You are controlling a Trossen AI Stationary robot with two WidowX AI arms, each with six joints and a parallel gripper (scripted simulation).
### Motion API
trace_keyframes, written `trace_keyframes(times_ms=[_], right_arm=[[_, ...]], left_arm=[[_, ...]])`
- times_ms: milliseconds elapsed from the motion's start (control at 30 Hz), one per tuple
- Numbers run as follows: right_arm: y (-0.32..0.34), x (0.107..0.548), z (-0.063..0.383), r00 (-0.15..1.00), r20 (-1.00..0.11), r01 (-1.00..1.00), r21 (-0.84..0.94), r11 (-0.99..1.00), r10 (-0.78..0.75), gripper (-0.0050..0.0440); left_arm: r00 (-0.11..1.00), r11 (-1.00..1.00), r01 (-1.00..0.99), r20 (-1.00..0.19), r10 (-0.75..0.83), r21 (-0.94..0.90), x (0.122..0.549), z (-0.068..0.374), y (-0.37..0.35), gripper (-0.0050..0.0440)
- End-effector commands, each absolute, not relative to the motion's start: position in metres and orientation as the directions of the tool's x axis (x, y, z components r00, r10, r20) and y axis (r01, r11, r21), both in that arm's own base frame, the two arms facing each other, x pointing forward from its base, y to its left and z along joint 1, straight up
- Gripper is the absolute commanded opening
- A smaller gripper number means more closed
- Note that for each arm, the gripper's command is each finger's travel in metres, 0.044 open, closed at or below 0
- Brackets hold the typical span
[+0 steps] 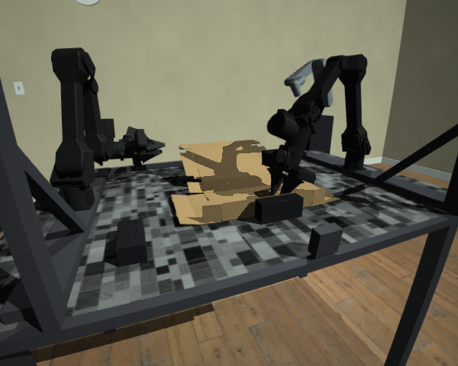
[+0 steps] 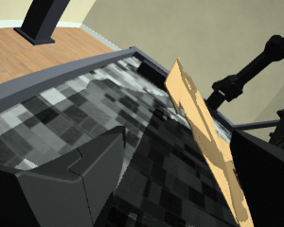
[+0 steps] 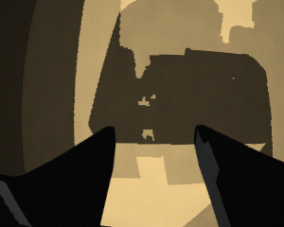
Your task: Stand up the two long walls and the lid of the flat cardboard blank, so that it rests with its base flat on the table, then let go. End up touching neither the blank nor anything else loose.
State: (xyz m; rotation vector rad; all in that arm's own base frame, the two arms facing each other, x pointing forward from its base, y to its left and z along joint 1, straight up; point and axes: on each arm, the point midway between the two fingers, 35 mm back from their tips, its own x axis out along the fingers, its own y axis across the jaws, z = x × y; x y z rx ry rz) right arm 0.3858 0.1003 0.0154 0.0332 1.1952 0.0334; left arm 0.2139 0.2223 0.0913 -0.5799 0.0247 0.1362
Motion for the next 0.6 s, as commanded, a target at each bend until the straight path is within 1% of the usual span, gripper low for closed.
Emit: trace_keyframes(times_ms=[0,300,567], right_arm=[[0.094,0.357,-0.028,0.23,-0.973,-0.002,0.017,1.0,0.017,0.0203],[0.094,0.356,-0.029,0.231,-0.973,-0.003,0.017,1.0,0.017,0.0203],[0.094,0.356,-0.029,0.231,-0.973,-0.003,0.017,1.0,0.017,0.0203]], left_arm=[[0.991,0.834,-0.134,-0.056,0.124,-0.536,0.214,0.095,0.223,0.0278],[0.991,0.834,-0.134,-0.056,0.124,-0.536,0.215,0.095,0.224,0.0278],[0.991,0.834,-0.135,-0.057,0.123,-0.535,0.227,0.095,0.227,0.0278]])
